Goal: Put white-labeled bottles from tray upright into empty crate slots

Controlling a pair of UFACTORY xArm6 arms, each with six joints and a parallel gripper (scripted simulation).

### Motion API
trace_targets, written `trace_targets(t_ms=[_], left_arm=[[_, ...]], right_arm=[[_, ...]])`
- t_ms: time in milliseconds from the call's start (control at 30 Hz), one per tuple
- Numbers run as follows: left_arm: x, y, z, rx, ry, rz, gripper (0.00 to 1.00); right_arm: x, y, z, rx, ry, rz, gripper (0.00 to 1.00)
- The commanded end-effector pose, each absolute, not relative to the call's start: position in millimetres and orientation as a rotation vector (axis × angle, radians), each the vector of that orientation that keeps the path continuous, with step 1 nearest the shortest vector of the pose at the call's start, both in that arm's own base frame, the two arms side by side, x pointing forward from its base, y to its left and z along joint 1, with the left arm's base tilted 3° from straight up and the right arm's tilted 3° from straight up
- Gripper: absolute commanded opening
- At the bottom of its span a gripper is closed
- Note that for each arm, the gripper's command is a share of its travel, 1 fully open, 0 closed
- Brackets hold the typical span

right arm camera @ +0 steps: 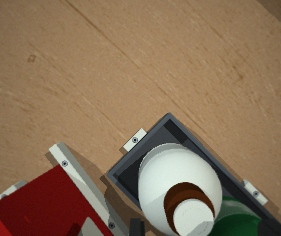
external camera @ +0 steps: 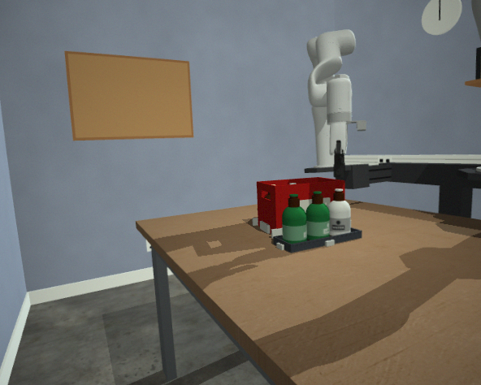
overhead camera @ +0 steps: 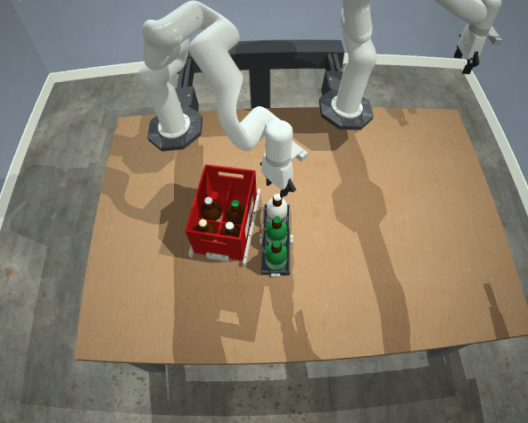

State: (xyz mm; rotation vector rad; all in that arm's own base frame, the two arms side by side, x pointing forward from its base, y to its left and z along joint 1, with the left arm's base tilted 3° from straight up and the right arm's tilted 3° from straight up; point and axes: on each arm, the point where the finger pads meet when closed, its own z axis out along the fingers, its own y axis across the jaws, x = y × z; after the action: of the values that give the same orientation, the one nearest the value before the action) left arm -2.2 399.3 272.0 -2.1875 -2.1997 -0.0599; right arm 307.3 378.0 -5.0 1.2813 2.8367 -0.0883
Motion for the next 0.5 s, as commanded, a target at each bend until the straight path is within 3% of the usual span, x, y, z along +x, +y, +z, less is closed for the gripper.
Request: trace_targets(t_ms=[0, 467], left_arm=[[-2.2, 400.3, 273.9, -2.185, -2.197, -0.065, 1.0], [-2.2, 400.3, 273.9, -2.185, -2.197, -0.065, 1.0]], right_arm=[[308.4, 379.1, -8.8, 1.281, 2.836, -0.082, 0.66], [308.6, 378.5, -22.8, 1.281, 2.836, -0.082, 0.66]])
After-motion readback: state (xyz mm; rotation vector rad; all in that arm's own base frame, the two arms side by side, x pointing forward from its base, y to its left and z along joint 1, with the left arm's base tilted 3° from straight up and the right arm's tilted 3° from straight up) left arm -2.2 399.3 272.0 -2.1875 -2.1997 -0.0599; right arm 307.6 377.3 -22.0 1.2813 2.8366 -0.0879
